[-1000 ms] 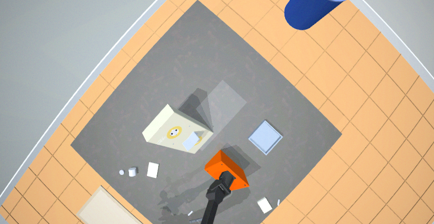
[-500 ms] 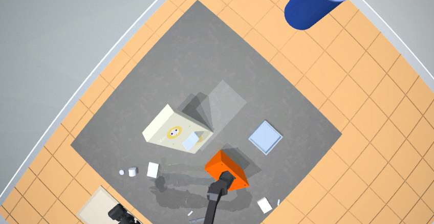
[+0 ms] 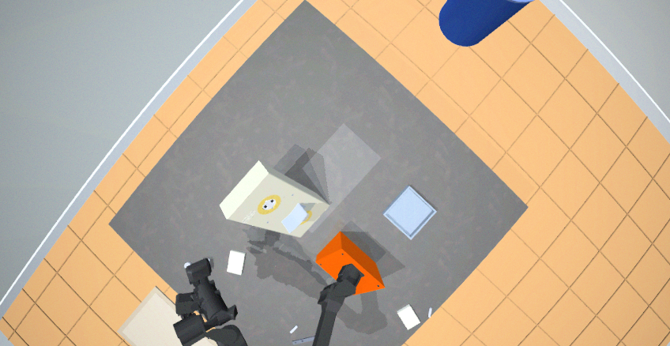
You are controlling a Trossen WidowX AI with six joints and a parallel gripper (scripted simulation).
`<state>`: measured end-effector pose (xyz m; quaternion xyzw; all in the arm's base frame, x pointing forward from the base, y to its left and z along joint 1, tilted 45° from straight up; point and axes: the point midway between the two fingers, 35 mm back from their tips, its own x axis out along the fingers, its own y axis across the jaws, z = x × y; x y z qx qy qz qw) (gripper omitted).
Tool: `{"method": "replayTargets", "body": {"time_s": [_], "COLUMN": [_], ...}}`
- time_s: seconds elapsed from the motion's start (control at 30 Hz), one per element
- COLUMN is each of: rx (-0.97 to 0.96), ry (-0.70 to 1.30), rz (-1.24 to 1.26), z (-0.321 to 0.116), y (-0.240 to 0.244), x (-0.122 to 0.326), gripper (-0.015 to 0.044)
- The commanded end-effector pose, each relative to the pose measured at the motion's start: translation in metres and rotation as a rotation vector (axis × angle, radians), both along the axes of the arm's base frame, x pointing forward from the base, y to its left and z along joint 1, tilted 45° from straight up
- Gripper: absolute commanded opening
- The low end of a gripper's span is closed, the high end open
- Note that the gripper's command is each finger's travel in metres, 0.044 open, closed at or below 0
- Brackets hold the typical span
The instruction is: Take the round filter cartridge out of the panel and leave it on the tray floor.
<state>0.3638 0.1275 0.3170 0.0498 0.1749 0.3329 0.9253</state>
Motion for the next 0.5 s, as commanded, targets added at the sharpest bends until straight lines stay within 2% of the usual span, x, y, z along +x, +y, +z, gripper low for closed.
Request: {"method": "replayTargets", "body": {"time_s": [0.0,0.27,0.47], "rx": [0.051,0.245,0.427], "ry": [0.08,0.284,0.444], "rz": [-0.081,-0.303,-0.424], "z": [-0.032,-0.108,-0.171], "y": [-0.042,-0.143,-0.187], "x": [0.008,-0.002,-0.034], "gripper": [0.0101,0.0101,0.0101]}}
